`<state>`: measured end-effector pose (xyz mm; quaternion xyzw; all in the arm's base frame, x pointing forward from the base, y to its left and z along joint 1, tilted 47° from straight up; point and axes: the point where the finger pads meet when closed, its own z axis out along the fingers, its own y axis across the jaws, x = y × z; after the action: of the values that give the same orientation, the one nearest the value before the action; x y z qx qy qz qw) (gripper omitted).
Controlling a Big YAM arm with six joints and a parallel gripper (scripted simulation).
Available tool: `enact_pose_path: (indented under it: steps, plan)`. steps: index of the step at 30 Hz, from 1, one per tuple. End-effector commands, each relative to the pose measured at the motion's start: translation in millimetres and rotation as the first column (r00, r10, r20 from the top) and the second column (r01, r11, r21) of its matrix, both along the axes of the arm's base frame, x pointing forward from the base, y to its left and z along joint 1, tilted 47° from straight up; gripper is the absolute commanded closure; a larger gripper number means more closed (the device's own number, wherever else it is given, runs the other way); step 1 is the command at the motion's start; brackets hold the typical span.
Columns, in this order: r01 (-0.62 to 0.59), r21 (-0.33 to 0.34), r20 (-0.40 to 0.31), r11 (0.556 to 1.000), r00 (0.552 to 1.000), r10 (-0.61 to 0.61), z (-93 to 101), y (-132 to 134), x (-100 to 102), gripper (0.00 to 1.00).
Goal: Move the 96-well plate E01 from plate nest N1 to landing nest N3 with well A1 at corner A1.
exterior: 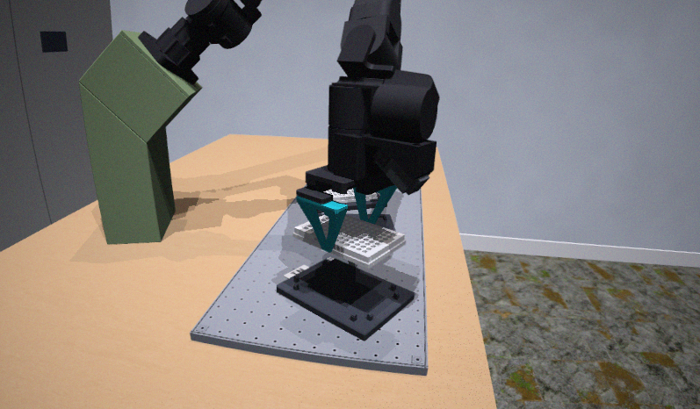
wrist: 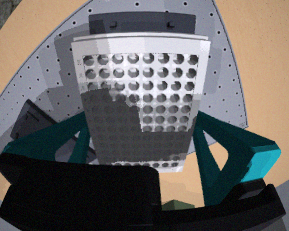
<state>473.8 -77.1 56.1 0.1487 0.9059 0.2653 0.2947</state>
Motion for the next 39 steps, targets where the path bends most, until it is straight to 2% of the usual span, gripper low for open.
enact_pose_path:
  steps: [1,2,6,8,12,17,23,25,27,39]
  plan:
    - [0.008,-0.006,0.015,1.0,1.0,-0.008,6.7,-6.1,2.3,1.0]
    - [-0.036,-0.035,0.033,0.999,0.999,0.037,10.1,5.4,-2.1,1.0]
    - [-0.121,-0.129,0.092,0.984,0.987,0.133,14.3,17.2,-4.2,1.0]
    - [-0.121,-0.129,0.092,0.984,0.987,0.133,14.3,17.2,-4.2,1.0]
    - [-0.199,-0.218,0.127,0.955,0.965,0.23,16.8,29.5,-9.2,1.0]
    - [-0.285,-0.33,0.159,0.9,0.923,0.351,19.9,44.8,-15.5,1.0]
    - [-0.369,-0.463,0.176,0.806,0.853,0.491,23.6,63.2,-23.1,1.0]
    - [-0.369,-0.463,0.176,0.806,0.853,0.491,23.6,63.2,-23.1,1.0]
    - [-0.388,-0.499,0.177,0.775,0.829,0.53,24.8,69.4,-25.6,1.0]
    - [-0.381,-0.482,0.179,0.789,0.839,0.514,32.5,105.8,-40.6,1.0]
